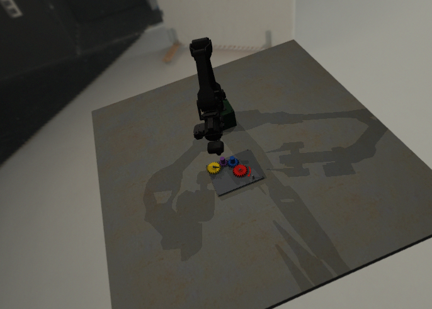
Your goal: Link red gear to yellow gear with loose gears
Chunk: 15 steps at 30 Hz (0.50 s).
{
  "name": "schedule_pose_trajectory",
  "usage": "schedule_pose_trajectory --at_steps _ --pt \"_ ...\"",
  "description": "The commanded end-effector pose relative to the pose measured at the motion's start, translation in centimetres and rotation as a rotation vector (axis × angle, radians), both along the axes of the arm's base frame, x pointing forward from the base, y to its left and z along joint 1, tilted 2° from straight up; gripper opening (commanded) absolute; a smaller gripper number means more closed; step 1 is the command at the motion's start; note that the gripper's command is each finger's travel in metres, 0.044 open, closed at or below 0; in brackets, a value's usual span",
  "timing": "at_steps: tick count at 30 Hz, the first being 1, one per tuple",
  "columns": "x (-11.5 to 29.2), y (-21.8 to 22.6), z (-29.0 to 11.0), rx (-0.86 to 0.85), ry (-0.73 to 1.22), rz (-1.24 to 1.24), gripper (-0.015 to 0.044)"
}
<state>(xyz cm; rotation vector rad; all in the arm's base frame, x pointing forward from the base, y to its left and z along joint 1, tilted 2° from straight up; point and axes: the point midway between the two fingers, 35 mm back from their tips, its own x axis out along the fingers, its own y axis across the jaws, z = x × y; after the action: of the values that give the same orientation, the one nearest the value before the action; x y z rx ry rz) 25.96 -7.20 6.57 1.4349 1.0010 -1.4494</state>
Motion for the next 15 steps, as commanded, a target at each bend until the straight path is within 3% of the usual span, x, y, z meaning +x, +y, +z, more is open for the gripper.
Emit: schedule_pose_trajectory --at_steps 1,8,15 --pt "0.0 0.0 0.1 0.0 0.0 -0.002 0.044" --pt "0.4 0.8 0.2 0.001 -0.001 -0.002 0.044" --pt "2.5 10.0 1.4 0.014 -0.005 -0.001 0.044"
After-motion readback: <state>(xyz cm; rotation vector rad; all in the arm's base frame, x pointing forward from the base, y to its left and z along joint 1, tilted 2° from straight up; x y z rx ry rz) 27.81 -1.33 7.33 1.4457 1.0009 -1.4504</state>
